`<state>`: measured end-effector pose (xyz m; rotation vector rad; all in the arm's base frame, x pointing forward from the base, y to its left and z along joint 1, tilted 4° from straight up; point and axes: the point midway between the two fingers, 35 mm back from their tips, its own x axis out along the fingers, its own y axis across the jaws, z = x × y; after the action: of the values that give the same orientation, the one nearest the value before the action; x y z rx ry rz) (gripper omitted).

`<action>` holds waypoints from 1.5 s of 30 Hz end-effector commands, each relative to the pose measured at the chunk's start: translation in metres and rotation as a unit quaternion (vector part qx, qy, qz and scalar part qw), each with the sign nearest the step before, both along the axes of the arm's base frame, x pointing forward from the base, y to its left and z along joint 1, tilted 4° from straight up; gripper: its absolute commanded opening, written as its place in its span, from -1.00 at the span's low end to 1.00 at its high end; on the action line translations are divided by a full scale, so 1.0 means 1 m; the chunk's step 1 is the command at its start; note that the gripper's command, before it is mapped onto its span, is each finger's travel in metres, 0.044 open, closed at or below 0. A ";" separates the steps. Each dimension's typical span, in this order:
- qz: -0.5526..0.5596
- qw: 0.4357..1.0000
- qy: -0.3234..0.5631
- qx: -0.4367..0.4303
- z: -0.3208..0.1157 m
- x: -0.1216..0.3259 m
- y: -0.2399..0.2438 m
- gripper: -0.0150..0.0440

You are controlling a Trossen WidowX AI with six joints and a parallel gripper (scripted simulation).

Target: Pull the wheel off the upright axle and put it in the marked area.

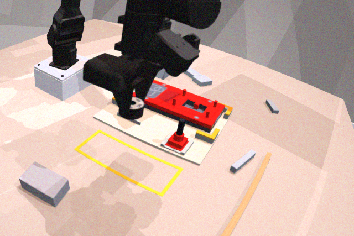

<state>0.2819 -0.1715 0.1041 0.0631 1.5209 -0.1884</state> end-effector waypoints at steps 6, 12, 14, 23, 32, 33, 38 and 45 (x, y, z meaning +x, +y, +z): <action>0.004 1.000 0.001 0.003 -0.016 -0.004 -0.002 -0.49; 0.004 1.000 0.001 0.003 -0.025 -0.004 -0.003 -0.49; 0.004 1.000 0.001 0.003 -0.033 -0.003 -0.004 -0.49; 0.004 1.000 0.002 0.003 -0.095 -0.001 -0.009 -0.49; 0.004 1.000 0.002 0.003 -0.106 -0.001 -0.009 -0.49; 0.002 1.000 0.000 -0.001 -0.102 0.000 -0.010 -0.40; 0.002 1.000 0.000 -0.001 -0.102 0.000 -0.010 0.04; 0.002 1.000 0.000 0.000 -0.091 0.001 -0.010 0.53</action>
<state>0.2807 -0.1808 0.0037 0.0624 1.5274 -0.1833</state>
